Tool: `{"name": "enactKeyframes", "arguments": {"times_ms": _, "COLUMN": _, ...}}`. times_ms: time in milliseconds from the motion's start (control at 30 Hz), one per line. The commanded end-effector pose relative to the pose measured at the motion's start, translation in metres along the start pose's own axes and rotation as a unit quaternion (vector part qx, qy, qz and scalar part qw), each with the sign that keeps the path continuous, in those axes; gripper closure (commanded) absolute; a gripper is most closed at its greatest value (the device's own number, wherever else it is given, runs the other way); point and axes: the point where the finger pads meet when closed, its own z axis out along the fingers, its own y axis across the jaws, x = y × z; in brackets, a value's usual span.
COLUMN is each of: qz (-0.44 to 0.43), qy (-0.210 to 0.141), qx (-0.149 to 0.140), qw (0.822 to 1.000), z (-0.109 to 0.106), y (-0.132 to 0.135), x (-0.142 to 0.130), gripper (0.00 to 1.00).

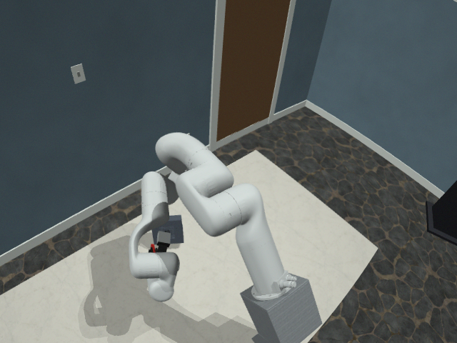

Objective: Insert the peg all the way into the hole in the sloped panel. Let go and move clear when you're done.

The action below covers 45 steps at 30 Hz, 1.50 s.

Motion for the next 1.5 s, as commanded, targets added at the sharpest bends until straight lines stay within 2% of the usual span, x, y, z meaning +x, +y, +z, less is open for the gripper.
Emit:
{"name": "enactKeyframes", "arguments": {"times_ms": 0, "qz": -0.012, "qy": 0.008, "qx": -0.009, "qw": 1.0, "z": -0.006, "y": 0.004, "x": 0.002, "gripper": 1.0}}
{"name": "enactKeyframes", "arguments": {"times_ms": 1233, "qz": -0.149, "qy": 0.065, "qx": -0.077, "qw": 0.984, "z": -0.053, "y": 0.034, "x": 0.03, "gripper": 1.0}}
{"name": "enactKeyframes", "arguments": {"times_ms": 1467, "qz": -0.152, "qy": 0.066, "qx": -0.078, "qw": 0.983, "z": -0.047, "y": 0.036, "x": 0.032, "gripper": 1.0}}
